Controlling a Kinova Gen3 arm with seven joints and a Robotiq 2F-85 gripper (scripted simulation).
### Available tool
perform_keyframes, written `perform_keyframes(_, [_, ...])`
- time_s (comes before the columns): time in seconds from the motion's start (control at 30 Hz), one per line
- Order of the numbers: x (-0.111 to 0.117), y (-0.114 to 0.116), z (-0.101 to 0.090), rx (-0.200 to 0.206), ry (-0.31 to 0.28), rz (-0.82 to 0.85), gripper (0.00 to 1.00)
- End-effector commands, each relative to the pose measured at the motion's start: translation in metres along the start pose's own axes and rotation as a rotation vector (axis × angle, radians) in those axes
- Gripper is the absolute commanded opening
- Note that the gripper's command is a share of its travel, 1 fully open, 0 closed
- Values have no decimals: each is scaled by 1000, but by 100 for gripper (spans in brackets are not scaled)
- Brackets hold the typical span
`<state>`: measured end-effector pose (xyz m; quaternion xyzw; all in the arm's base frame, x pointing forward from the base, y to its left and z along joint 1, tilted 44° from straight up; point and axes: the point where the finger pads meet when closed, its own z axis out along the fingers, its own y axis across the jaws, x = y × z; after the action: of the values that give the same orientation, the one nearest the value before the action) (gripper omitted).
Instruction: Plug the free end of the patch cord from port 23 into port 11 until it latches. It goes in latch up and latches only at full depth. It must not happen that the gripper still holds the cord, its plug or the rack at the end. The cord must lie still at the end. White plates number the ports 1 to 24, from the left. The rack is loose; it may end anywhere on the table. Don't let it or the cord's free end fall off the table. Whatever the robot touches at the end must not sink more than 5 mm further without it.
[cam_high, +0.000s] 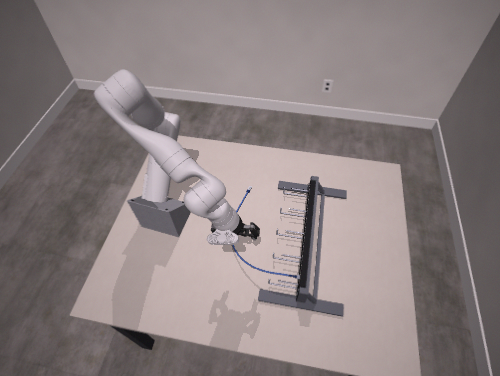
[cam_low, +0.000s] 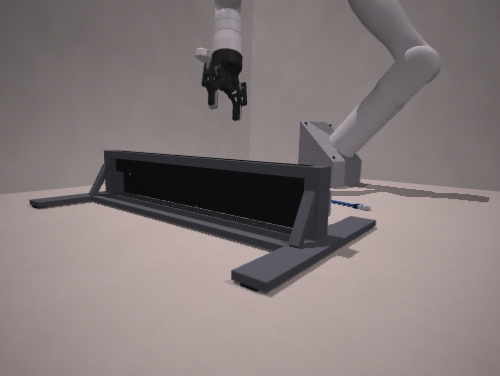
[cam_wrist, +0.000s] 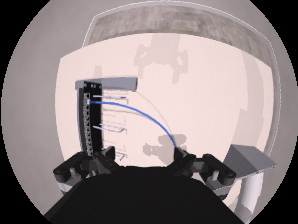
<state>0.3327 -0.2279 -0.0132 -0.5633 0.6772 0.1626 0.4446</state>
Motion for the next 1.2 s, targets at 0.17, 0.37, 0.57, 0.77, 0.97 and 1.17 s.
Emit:
perform_keyframes(0.17, [0,0,-1,1,2,0,100])
perform_keyframes(0.37, [0,0,-1,1,2,0,100])
perform_keyframes(0.57, [0,0,-1,1,2,0,100])
perform_keyframes(0.77, [-17,-9,5,-8,4,12,100])
perform_keyframes(0.97, [-79,-31,30,-42,16,59,100])
perform_keyframes(1.17, [-133,-37,55,-78,32,106,100])
